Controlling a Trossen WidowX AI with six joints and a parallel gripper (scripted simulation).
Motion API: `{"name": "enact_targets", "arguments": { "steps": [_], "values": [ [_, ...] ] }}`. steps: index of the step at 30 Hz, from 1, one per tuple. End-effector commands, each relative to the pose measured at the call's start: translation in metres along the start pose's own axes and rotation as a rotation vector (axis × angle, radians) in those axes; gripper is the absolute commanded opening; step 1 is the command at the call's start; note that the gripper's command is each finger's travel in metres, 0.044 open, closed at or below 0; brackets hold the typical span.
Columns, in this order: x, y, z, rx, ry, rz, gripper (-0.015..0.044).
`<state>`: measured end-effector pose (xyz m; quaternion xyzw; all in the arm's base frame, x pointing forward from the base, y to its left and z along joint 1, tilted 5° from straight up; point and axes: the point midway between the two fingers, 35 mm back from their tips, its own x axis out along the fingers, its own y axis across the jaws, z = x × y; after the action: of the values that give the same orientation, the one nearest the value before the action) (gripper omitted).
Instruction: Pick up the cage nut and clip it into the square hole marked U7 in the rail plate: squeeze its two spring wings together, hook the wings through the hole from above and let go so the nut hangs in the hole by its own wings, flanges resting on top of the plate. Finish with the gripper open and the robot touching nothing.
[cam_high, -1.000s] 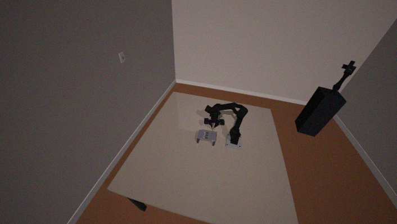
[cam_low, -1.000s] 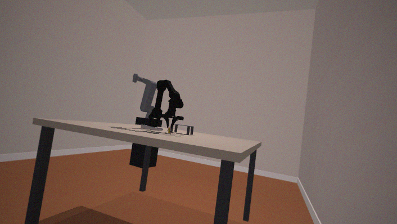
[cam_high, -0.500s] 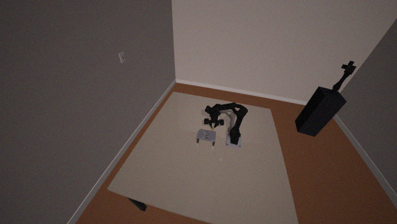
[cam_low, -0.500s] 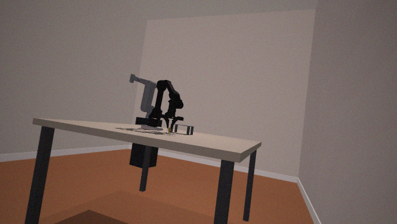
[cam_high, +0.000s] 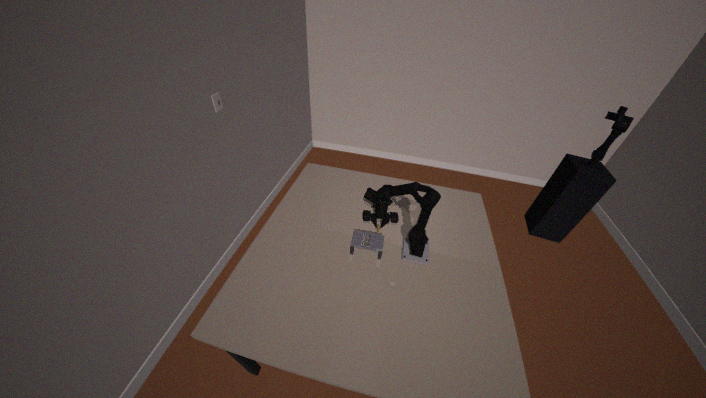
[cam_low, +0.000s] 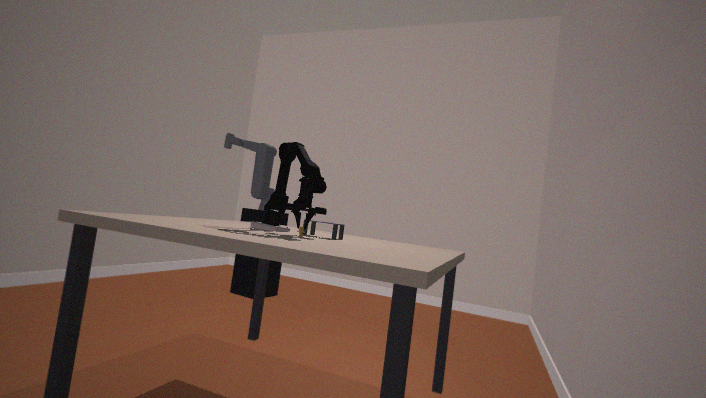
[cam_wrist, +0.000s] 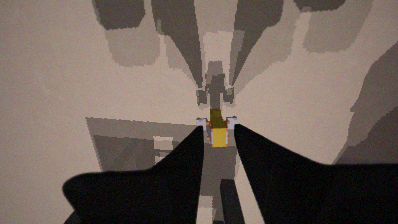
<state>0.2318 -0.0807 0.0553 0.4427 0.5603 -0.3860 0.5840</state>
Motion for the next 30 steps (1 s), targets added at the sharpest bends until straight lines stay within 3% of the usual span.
{"name": "enact_targets", "arguments": {
  "steps": [1,12,16,30],
  "values": [
    [-0.0002,0.0011,0.0001,0.004,0.000,0.004,0.0120],
    [-0.0003,0.0013,0.0002,0.004,0.000,0.004,0.0120],
    [-0.0002,0.0004,0.0002,0.000,0.000,0.001,0.0033],
    [-0.0002,0.0004,0.0002,0.000,0.000,0.001,0.0033]
  ]
}}
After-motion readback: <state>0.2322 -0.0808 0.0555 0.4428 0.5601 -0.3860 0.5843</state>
